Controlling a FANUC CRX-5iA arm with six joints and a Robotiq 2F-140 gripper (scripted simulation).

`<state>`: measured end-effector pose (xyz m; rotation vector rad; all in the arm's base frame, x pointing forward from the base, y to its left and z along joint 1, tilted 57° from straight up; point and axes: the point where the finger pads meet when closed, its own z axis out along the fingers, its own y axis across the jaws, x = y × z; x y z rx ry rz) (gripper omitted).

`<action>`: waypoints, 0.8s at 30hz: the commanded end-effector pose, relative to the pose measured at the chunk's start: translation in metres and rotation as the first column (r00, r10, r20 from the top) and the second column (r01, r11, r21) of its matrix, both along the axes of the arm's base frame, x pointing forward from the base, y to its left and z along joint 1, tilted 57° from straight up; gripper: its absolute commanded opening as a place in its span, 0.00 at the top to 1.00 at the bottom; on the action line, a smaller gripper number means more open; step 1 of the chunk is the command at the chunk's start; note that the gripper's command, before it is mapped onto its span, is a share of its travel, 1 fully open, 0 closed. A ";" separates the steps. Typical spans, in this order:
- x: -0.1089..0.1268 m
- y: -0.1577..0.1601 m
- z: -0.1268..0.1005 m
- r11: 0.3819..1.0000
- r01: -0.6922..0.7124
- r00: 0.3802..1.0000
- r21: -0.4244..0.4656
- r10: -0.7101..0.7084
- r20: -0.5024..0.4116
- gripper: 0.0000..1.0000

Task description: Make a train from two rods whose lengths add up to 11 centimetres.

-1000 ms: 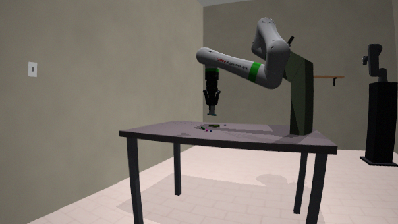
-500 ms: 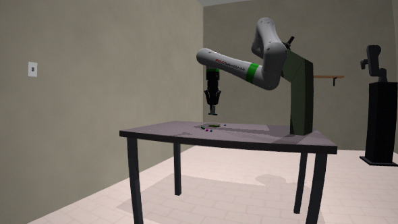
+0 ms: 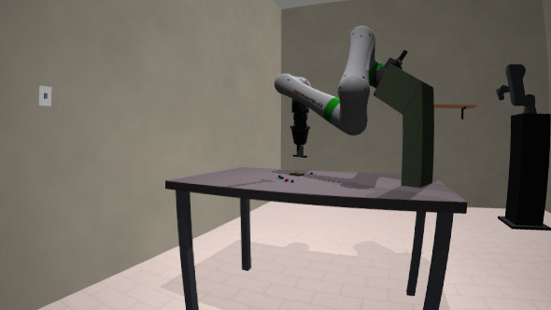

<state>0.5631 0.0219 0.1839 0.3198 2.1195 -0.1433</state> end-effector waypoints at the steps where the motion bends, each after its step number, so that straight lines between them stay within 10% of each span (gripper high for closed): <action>1: 0.005 -0.037 0.019 0.998 -0.039 0.999 -0.040 0.038 -0.025 0.97; 9: 0.009 -0.098 0.049 0.990 -0.088 0.995 -0.108 0.083 -0.050 0.97; 24: 0.009 -0.100 0.050 0.990 -0.089 0.995 -0.110 0.084 -0.051 0.97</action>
